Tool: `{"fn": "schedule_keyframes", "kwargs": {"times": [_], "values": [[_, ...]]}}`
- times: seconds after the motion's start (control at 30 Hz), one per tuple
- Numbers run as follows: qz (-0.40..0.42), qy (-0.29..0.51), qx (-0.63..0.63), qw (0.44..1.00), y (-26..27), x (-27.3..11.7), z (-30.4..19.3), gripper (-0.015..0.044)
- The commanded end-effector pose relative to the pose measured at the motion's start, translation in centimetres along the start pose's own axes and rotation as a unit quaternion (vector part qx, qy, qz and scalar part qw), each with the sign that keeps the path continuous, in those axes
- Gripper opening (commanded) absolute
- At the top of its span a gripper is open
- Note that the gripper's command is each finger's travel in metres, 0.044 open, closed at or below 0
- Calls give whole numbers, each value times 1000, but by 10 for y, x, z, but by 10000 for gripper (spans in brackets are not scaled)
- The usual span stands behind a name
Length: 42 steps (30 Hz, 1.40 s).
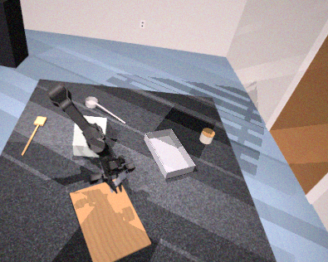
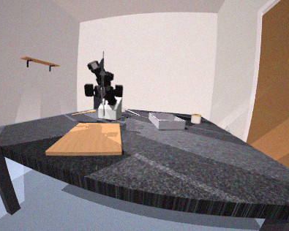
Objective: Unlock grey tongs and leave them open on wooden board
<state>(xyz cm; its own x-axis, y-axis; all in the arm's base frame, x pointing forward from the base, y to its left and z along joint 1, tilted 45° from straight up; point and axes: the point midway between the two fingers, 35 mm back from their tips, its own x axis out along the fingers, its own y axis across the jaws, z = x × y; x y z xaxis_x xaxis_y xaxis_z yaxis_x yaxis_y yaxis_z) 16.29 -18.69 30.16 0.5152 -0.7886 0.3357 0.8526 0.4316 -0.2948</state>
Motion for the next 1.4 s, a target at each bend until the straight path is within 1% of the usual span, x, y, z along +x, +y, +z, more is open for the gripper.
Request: {"fn": "schedule_keyframes", "kwargs": {"times": [0.0, 1.2, 1.37], "values": [[-3, -19, -5, 1000, -1, -5, 2, -150], [-3, -19, -5, 1000, -1, -5, 2, -150], [3, 2, 1, 1000, 1, 1, 2, -150]]}}
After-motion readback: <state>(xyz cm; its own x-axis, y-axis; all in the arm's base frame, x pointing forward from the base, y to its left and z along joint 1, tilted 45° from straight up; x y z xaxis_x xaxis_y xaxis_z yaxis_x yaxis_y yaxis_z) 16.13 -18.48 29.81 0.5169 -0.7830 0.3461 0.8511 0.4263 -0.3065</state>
